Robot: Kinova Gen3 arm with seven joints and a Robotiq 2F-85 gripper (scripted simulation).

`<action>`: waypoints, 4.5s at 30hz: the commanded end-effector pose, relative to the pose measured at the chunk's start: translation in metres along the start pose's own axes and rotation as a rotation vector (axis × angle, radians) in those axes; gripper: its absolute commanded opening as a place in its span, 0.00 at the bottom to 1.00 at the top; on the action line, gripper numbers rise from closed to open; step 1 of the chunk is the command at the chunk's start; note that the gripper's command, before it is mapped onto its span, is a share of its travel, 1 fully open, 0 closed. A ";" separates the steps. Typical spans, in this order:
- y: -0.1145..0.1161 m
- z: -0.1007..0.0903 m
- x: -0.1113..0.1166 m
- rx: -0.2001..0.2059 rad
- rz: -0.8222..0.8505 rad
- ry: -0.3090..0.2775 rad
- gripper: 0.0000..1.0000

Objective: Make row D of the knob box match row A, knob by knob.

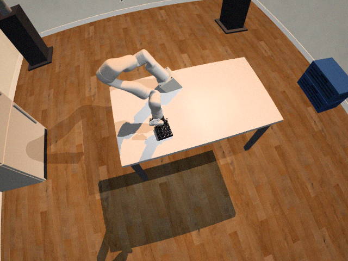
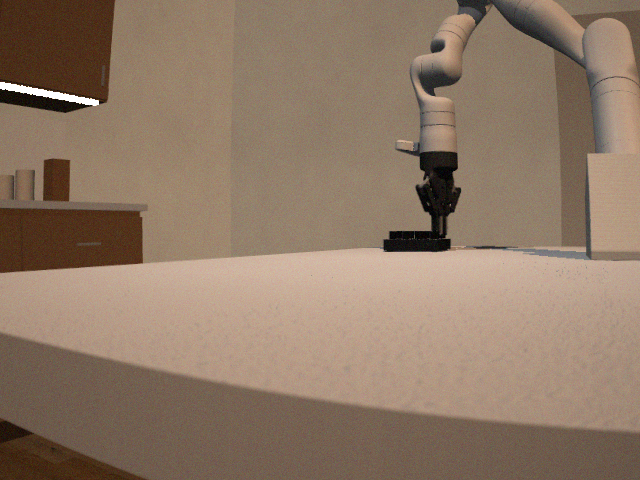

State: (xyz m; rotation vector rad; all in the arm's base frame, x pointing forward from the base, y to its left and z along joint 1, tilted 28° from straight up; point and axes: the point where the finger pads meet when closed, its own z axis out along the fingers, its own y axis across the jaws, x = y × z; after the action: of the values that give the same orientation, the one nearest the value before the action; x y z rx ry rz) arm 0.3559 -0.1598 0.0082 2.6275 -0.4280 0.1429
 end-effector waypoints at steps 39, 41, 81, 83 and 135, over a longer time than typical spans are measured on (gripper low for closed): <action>0.000 0.000 0.000 0.001 0.635 0.003 0.08; 0.000 0.000 0.000 0.001 0.670 0.002 0.08; 0.000 0.000 0.000 0.001 1.119 0.002 0.08; 0.000 0.000 0.000 0.001 1.134 0.002 0.08; 0.000 0.000 0.000 0.001 1.212 0.002 0.19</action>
State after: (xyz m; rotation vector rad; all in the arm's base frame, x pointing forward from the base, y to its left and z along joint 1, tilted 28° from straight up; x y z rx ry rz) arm 0.3559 -0.1598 0.0082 1.9905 -1.9208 0.5066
